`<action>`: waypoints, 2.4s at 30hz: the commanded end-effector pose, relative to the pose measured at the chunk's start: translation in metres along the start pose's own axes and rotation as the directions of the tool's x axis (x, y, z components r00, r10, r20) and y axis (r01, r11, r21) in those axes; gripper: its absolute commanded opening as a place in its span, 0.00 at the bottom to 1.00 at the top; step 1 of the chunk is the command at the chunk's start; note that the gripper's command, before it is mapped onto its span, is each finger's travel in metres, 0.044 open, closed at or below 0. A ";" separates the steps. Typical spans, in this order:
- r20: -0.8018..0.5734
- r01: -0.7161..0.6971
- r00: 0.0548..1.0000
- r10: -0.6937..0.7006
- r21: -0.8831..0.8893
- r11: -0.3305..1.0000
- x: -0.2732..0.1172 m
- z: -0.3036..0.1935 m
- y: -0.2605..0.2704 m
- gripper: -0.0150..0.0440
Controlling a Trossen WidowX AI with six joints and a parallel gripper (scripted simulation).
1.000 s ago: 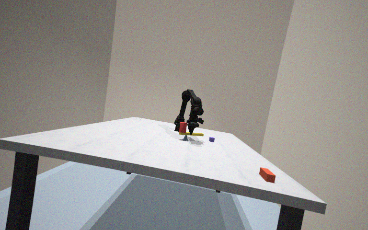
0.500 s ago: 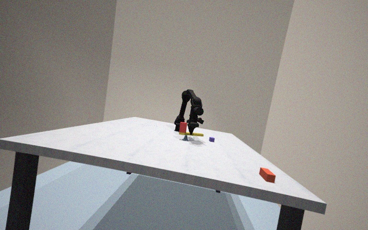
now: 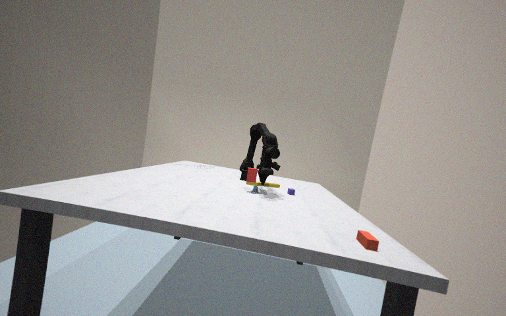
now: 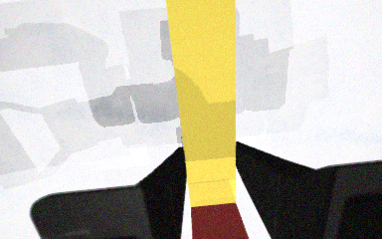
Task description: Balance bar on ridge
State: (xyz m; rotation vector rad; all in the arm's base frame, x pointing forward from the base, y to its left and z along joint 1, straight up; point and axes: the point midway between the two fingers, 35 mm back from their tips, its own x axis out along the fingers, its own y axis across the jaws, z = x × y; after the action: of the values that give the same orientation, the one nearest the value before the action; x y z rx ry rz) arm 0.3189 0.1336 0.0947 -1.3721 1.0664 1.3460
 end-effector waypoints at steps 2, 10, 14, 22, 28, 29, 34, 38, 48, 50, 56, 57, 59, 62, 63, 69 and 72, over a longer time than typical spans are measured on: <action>-0.002 -0.002 1.000 0.002 0.003 1.000 0.003 0.000 0.000 0.25; -0.002 -0.002 1.000 0.002 0.003 1.000 0.004 0.000 0.000 0.25; -0.002 -0.002 1.000 0.002 0.003 1.000 0.004 0.000 0.000 0.25; -0.002 -0.002 1.000 0.002 0.003 1.000 0.001 0.000 0.000 0.25; -0.002 -0.002 1.000 0.002 0.003 1.000 0.001 0.000 0.000 0.25; -0.002 -0.002 1.000 0.002 0.003 1.000 0.001 0.000 0.000 0.25; 0.000 0.001 1.000 -0.001 0.000 1.000 0.000 0.000 0.000 0.25; 0.000 0.001 1.000 -0.001 0.000 1.000 0.000 0.000 0.000 0.25; 0.000 0.001 1.000 -0.001 0.000 1.000 0.000 0.000 0.000 0.25; 0.000 0.001 1.000 -0.001 0.000 1.000 0.000 0.000 0.000 0.25; 0.000 0.001 1.000 -0.001 0.000 1.000 0.000 0.000 0.000 0.25; 0.000 0.001 1.000 -0.001 0.000 1.000 0.000 0.000 0.000 0.25; 0.000 0.001 1.000 -0.001 0.000 1.000 0.000 0.000 0.000 0.25; 0.000 0.001 1.000 -0.001 0.000 1.000 0.000 0.000 0.000 0.34; 0.000 0.001 1.000 -0.001 0.000 1.000 0.000 0.000 0.000 0.39; 0.000 0.001 1.000 -0.001 0.000 1.000 0.000 0.000 0.000 0.54; 0.000 0.001 1.000 -0.001 0.000 1.000 0.000 0.000 0.000 0.54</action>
State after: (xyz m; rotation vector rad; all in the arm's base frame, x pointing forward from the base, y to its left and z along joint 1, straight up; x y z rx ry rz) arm 0.3192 0.1341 0.0947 -1.3730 1.0643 1.3447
